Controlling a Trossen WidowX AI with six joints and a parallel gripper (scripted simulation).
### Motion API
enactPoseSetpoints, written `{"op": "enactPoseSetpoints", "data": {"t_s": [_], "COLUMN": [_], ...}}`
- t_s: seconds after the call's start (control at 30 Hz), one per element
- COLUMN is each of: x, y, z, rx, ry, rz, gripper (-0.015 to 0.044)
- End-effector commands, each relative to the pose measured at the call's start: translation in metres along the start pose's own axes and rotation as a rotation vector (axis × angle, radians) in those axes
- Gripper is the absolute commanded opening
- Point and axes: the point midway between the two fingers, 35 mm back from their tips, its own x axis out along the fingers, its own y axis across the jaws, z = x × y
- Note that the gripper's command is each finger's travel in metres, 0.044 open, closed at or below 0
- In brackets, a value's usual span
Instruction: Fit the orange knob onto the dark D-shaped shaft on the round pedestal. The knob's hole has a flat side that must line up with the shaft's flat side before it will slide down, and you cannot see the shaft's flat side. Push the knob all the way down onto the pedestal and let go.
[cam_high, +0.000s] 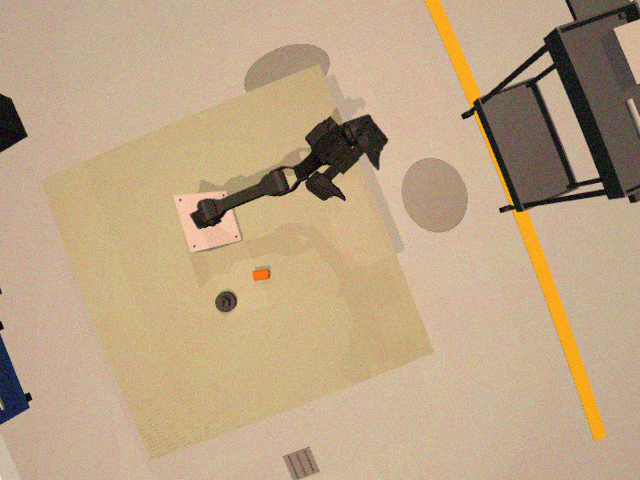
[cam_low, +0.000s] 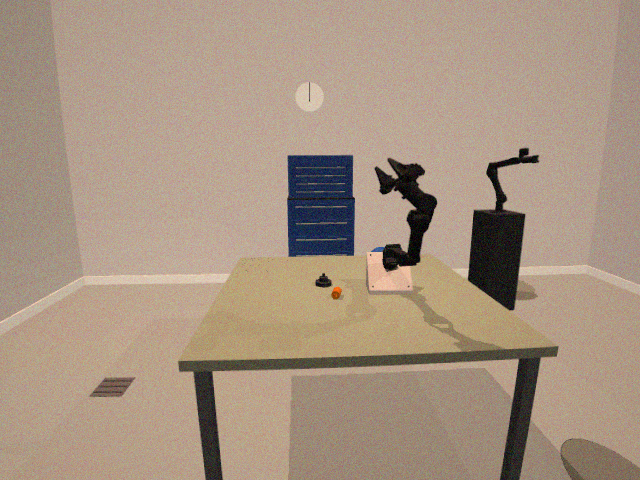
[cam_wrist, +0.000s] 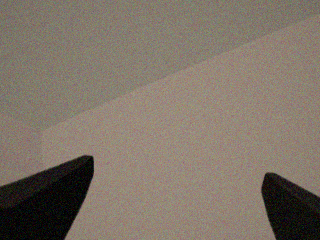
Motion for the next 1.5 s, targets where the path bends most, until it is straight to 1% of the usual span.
{"op": "enactPoseSetpoints", "data": {"t_s": [0.0, 0.03, 0.13, 0.23, 0.37, 0.47, 0.57, 0.67, 0.77, 0.93, 1.1, 1.3, 1.47], "x": [0.002, 0.007, 0.032, 0.045, 0.071, 0.085, 0.091, 0.089, 0.08, 0.047, -0.005, -0.092, -0.179], "y": [-0.003, -0.012, -0.064, -0.095, -0.159, -0.215, -0.27, -0.321, -0.367, -0.434, -0.487, -0.53, -0.559], "z": [0.003, 0.011, 0.043, 0.053, 0.062, 0.055, 0.039, 0.015, -0.014, -0.069, -0.124, -0.18, -0.201], "rx": [0.01, 0.042, 0.188, 0.259, 0.385, 0.467, 0.537, 0.596, 0.646, 0.706, 0.735, 0.722, 0.661], "ry": [0.002, 0.01, 0.055, 0.083, 0.126, 0.181, 0.244, 0.311, 0.383, 0.508, 0.636, 0.791, 0.905], "rz": [-0.008, -0.033, -0.165, -0.24, -0.377, -0.514, -0.655, -0.795, -0.937, -1.181, -1.433, -1.756, -2.035], "gripper": [0.0426, 0.044, 0.044, 0.044, 0.044, 0.044, 0.044, 0.044, 0.044, 0.044, 0.044, 0.044, 0.044]}}
